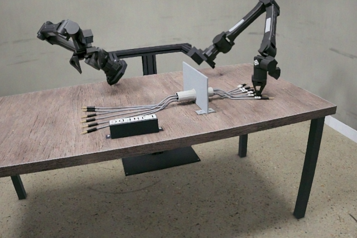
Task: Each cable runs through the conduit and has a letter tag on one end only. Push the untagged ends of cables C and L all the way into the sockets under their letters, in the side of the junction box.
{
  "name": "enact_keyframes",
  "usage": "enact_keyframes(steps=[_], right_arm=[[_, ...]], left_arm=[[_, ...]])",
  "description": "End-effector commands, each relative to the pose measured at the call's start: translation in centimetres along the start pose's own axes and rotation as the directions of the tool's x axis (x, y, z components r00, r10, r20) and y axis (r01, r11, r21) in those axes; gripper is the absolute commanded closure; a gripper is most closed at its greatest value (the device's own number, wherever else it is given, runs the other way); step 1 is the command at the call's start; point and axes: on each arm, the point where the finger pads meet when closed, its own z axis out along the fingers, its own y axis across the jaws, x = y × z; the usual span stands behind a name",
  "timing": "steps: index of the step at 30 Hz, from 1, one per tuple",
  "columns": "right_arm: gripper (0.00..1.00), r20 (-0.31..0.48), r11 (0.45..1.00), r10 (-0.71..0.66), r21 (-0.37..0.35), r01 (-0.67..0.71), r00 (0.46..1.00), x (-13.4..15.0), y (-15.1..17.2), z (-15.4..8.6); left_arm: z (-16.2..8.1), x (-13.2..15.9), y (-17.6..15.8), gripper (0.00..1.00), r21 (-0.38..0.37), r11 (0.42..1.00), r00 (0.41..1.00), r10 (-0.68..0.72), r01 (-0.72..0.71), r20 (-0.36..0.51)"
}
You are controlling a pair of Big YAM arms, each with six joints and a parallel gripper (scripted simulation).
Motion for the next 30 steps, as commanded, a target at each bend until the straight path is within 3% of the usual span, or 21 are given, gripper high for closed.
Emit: enact_keyframes(steps=[1, 8, 16, 20, 30], right_arm=[[0.00, 0.021, 0.999, 0.031, 0.012, -0.032, 0.999, -0.9, -1.1, -0.8], [0.00, 0.021, 0.999, 0.031, 0.012, -0.032, 0.999, -0.9, -1.1, -0.8], [0.00, 0.021, 0.999, 0.031, 0.012, -0.032, 0.999, -0.9, -1.1, -0.8], [0.00, 0.021, 0.999, 0.031, 0.012, -0.032, 0.999, -0.9, -1.1, -0.8], [0.00, 0.021, 0.999, 0.031, 0.012, -0.032, 0.999, -0.9, -1.1, -0.8]], left_arm=[[0.0, -0.3, -0.2, 0.95, 0.005, 1.000, 1.000, -0.006, 0.006, 0.003], [0.2, -0.5, -0.8, 0.95, 0.008, 1.000, 1.000, -0.019, 0.019, 0.010], [-0.3, -2.9, 0.0, 0.95, 0.014, 0.999, 0.998, -0.053, 0.053, 0.026], [0.3, -2.5, 0.3, 0.95, 0.000, 1.000, 1.000, -0.029, 0.029, 0.010], [-0.3, -5.1, 1.2, 0.95, 0.010, 0.999, 0.998, -0.052, 0.052, 0.025]])
